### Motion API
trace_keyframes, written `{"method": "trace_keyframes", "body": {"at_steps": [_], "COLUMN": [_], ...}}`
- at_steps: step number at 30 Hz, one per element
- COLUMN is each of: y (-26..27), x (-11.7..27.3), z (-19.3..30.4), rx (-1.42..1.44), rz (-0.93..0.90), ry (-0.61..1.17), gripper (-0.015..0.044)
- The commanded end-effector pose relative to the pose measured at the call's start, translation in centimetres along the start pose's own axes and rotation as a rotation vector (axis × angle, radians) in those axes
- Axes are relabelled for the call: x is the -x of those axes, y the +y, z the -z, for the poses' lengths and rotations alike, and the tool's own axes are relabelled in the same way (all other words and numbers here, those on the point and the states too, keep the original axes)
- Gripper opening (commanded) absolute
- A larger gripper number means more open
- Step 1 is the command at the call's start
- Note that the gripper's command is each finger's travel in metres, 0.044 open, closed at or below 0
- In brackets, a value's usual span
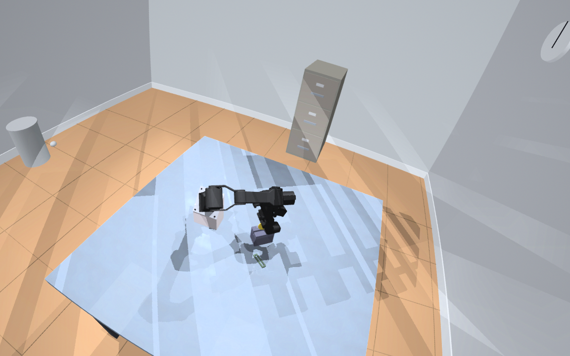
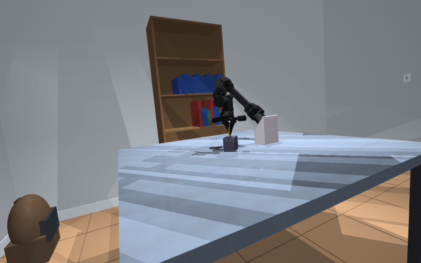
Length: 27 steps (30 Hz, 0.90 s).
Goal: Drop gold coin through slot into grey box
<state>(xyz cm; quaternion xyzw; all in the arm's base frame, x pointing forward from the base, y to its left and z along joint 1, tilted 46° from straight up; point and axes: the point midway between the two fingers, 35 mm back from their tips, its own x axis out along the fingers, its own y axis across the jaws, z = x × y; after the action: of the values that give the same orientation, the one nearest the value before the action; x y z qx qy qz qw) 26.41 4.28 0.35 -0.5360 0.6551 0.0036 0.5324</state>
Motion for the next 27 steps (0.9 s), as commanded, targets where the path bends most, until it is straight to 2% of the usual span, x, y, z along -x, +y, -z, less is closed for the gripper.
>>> {"method": "trace_keyframes", "body": {"at_steps": [1, 2, 8, 17, 27], "y": [0.0, 0.0, 0.0, 0.0, 0.0], "x": [-0.2, -0.3, -0.1, -0.1, 2.9], "z": [0.0, 0.0, 0.0, 0.0, 0.1], "rx": [0.006, 0.005, 0.000, 0.000, 0.003], "rz": [0.004, 0.004, 0.000, 0.000, -0.001], "ry": [0.001, 0.001, 0.000, 0.000, 0.003], "gripper": [0.0000, 0.0000, 0.0157, 0.0161, 0.0423]}}
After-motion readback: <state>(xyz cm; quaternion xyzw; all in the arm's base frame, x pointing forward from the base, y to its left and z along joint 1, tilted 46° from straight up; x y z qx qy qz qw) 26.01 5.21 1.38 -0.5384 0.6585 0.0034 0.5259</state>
